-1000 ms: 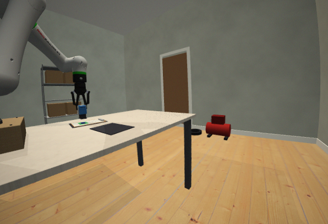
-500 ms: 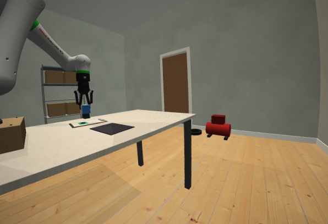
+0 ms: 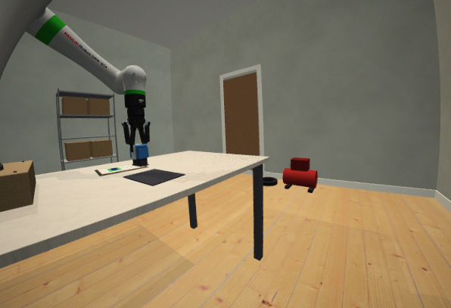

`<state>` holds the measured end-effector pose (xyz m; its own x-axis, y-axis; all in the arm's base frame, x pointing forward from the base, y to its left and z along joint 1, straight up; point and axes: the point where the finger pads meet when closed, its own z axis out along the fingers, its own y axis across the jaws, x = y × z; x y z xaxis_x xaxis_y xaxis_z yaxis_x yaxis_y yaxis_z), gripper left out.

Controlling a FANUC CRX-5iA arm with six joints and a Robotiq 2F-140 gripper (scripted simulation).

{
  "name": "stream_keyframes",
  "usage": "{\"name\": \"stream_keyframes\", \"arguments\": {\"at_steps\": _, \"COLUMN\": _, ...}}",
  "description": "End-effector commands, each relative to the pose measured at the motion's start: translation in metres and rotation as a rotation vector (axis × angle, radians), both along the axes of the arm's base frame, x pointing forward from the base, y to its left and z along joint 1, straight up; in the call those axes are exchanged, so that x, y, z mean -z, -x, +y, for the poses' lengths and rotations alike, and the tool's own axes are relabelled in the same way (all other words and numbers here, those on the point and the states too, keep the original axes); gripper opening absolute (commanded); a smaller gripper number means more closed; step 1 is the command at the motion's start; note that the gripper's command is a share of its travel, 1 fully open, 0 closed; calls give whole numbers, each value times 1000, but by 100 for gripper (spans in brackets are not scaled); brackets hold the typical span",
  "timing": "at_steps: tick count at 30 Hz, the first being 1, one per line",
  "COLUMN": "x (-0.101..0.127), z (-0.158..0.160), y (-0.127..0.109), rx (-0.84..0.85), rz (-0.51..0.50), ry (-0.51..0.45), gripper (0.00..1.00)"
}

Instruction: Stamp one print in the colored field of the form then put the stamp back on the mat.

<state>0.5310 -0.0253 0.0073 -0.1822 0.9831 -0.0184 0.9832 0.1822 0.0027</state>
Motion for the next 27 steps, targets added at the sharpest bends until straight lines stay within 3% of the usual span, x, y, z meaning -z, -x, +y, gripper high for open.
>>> {"name": "stream_keyframes", "arguments": {"at_steps": 1, "x": 1, "z": -66, "y": -24, "rx": -11, "rz": 9, "ry": -14, "gripper": 17}}
{"name": "stream_keyframes", "arguments": {"at_steps": 14, "x": 2, "z": -118, "y": -45, "rx": -11, "rz": 10, "ry": -14, "gripper": 17}}
{"name": "stream_keyframes", "arguments": {"at_steps": 27, "x": 2, "z": -115, "y": -44, "rx": -11, "rz": 10, "ry": -14, "gripper": 17}}
